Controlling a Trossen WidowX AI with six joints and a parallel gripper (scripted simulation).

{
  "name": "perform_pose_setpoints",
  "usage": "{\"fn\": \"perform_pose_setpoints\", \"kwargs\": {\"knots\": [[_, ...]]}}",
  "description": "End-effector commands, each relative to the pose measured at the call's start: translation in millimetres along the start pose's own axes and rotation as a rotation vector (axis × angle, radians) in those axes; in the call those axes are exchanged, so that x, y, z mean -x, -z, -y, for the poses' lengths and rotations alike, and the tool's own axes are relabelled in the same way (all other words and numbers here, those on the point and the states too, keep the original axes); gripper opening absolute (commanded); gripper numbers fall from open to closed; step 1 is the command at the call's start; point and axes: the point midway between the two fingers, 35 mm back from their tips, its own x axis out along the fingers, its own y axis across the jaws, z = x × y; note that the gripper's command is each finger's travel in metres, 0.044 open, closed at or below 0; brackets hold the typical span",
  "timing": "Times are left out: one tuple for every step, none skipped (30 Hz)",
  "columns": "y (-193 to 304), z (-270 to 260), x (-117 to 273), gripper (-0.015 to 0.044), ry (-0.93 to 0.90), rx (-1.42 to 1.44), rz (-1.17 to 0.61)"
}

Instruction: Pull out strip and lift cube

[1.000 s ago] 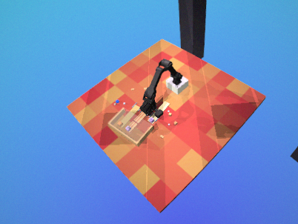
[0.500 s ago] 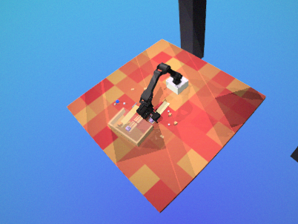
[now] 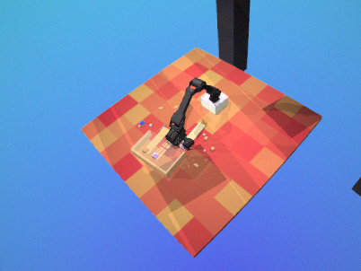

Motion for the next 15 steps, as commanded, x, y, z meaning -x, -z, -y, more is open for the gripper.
{"fn": "perform_pose_setpoints", "kwargs": {"knots": [[1, 0, -8, 0.025, 0.002, 0.002, -0.003], [1, 0, -10, 0.025, 0.002, 0.002, -0.003], [1, 0, -11, 0.025, 0.002, 0.002, -0.003], [1, 0, -13, 0.025, 0.002, 0.002, -0.003], [1, 0, -15, 0.025, 0.002, 0.002, -0.003], [2, 0, -16, 0.025, 0.002, 0.002, -0.003], [2, 0, -18, 0.025, 0.002, 0.002, -0.003], [2, 0, -19, 0.025, 0.002, 0.002, -0.003], [2, 1, -21, 0.025, 0.002, 0.002, -0.003], [2, 1, -23, 0.025, 0.002, 0.002, -0.003], [2, 1, -24, 0.025, 0.002, 0.002, -0.003], [2, 1, -26, 0.025, 0.002, 0.002, -0.003], [2, 1, -28, 0.025, 0.002, 0.002, -0.003], [2, 1, -29, 0.025, 0.002, 0.002, -0.003], [2, 1, -30, 0.025, 0.002, 0.002, -0.003]]}}
